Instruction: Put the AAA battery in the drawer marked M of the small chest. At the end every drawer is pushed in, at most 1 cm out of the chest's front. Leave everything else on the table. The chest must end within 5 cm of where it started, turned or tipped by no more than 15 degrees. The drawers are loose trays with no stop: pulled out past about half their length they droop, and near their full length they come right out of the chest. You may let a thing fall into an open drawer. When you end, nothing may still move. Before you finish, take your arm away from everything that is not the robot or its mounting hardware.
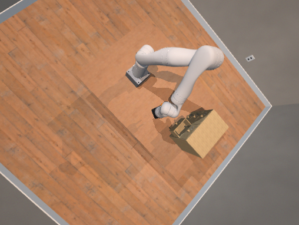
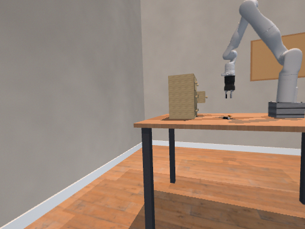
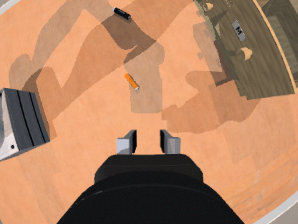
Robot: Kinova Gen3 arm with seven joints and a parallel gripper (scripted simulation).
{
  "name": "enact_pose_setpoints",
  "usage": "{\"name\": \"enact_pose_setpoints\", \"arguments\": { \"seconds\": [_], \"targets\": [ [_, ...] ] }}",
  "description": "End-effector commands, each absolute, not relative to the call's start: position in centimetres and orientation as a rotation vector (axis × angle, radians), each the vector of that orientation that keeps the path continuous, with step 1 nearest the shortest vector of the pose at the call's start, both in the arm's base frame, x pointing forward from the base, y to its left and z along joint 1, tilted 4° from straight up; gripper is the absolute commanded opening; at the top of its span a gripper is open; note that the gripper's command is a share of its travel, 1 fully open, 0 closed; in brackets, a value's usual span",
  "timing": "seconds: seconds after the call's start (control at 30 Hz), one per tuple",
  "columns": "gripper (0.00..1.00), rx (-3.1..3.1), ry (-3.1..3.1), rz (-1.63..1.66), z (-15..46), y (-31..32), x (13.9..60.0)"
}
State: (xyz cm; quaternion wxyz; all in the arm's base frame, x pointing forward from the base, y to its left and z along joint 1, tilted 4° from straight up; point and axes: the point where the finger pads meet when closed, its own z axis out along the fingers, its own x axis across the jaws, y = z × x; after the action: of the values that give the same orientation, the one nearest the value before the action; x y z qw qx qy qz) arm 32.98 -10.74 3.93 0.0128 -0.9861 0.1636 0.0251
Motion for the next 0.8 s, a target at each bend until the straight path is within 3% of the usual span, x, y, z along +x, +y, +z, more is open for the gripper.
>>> {"name": "enact_pose_setpoints", "arguments": {
  "seconds": [0.0, 0.77],
  "targets": [
    [0.67, -3.084, 0.404, 0.083, 3.2, -9.2, 32.8],
    [0.67, -3.085, -0.293, 0.070, -1.2, -1.9, 32.6]
  ]
}}
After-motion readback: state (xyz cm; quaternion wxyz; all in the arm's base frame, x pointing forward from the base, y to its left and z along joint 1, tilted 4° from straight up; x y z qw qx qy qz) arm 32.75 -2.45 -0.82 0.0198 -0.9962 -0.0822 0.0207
